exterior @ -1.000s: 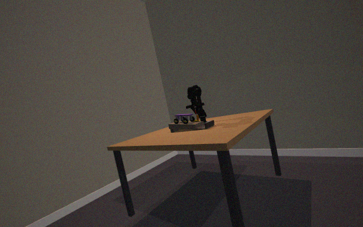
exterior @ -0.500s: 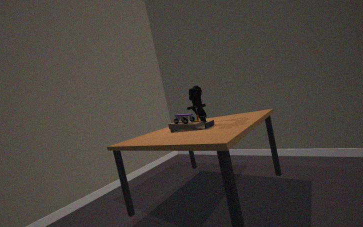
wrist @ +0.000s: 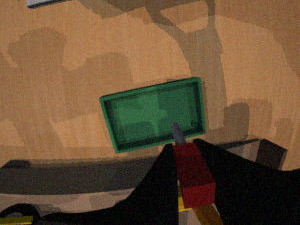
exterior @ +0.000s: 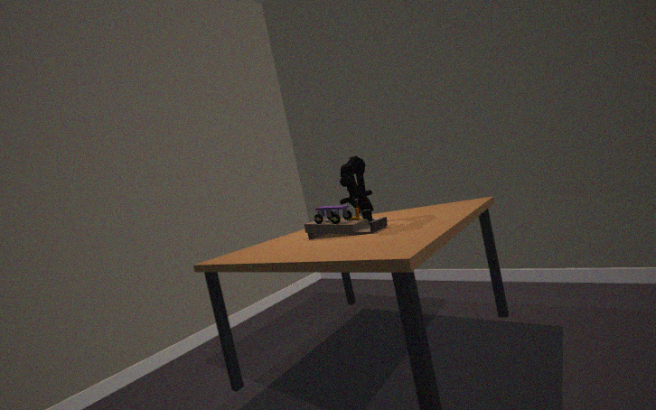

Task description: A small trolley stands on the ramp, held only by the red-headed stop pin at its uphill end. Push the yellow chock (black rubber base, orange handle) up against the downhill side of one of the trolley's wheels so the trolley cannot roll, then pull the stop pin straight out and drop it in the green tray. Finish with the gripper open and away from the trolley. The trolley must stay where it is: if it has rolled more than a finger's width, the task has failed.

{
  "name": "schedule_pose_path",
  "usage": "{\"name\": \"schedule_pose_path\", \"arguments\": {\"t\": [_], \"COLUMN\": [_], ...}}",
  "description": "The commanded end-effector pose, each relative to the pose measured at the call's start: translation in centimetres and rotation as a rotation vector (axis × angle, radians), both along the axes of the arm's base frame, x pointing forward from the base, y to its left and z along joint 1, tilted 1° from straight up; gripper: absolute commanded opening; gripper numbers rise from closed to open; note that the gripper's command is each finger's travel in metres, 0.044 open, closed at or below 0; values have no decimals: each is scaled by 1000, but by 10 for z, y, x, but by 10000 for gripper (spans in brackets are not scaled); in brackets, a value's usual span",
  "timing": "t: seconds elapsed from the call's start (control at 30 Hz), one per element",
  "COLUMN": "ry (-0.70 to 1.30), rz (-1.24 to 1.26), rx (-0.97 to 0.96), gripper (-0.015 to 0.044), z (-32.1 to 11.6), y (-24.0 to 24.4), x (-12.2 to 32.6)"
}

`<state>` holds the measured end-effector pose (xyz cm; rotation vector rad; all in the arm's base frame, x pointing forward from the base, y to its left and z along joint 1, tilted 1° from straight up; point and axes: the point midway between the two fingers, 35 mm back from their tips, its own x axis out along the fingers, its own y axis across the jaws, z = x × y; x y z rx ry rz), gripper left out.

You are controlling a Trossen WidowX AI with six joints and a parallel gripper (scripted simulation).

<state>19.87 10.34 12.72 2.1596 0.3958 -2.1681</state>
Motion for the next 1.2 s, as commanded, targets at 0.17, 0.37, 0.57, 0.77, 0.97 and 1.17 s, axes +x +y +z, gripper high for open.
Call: {"name": "schedule_pose_path", "arguments": {"t": [0.17, 0.37, 0.57, 0.77, 0.97, 1.17], "ry": [0, 1, 1, 1, 1, 1], "rz": [8, 8, 8, 8, 8, 8], "rx": [53, 55, 55, 55, 54, 54], "gripper": [0, 0, 79, 190, 190, 190], "z": [-27, -43, -44, -45, -46, -47], "y": [14, 24, 25, 21, 16, 12], "x": [-4, -7, -7, -6, -4, -3]}}
